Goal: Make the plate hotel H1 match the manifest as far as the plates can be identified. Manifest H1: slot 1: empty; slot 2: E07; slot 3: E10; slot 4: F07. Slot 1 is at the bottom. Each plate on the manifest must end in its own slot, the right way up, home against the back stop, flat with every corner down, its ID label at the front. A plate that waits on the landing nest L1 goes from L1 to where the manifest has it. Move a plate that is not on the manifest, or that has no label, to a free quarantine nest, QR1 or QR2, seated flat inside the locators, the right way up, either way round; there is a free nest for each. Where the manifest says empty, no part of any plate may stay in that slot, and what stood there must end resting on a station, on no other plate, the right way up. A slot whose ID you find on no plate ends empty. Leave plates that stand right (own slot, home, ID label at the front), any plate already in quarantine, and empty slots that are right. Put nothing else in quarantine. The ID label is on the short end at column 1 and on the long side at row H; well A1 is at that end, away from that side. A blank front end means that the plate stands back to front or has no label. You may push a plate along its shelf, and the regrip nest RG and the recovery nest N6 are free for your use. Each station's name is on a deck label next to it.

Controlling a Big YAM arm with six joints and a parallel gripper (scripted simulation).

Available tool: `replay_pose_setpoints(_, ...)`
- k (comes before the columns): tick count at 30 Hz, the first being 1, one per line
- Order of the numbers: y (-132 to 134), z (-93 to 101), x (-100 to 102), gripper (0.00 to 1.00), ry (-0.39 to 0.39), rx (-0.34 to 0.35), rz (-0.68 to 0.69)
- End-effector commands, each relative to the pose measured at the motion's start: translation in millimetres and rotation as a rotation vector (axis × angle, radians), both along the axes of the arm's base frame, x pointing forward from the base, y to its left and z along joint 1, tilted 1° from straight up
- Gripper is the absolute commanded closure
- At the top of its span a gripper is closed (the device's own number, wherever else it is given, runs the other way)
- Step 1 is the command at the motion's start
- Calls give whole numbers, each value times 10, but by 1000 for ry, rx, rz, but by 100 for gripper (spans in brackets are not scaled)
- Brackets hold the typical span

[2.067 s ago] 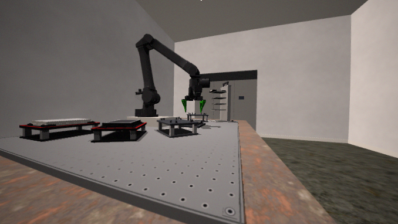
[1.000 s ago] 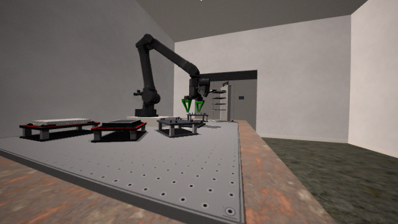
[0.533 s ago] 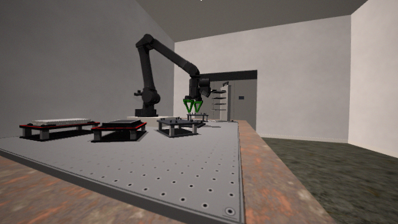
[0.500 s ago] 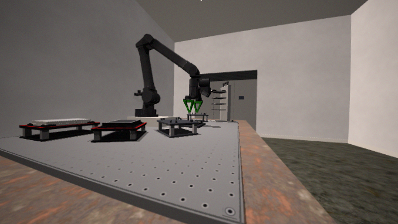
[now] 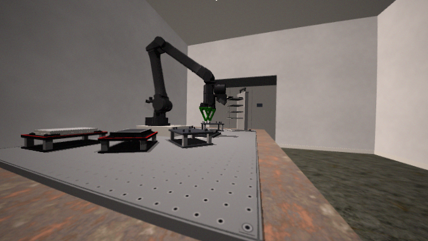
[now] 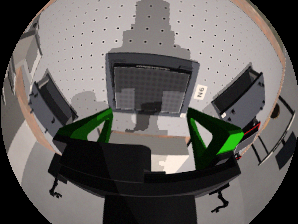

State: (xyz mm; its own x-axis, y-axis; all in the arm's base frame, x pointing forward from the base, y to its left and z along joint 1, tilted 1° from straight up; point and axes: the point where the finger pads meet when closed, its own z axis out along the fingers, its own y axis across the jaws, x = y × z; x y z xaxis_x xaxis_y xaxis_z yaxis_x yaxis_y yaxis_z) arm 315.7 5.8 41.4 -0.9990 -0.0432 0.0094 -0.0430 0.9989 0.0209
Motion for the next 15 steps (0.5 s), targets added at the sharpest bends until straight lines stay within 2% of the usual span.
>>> replay_pose_setpoints(1, -35, 125, 143, 0, -37, 1, 102)
replay_pose_setpoints(4, -35, 125, 143, 0, -37, 1, 122)
replay_pose_setpoints(15, -34, 125, 142, 0, -42, 0, 342)
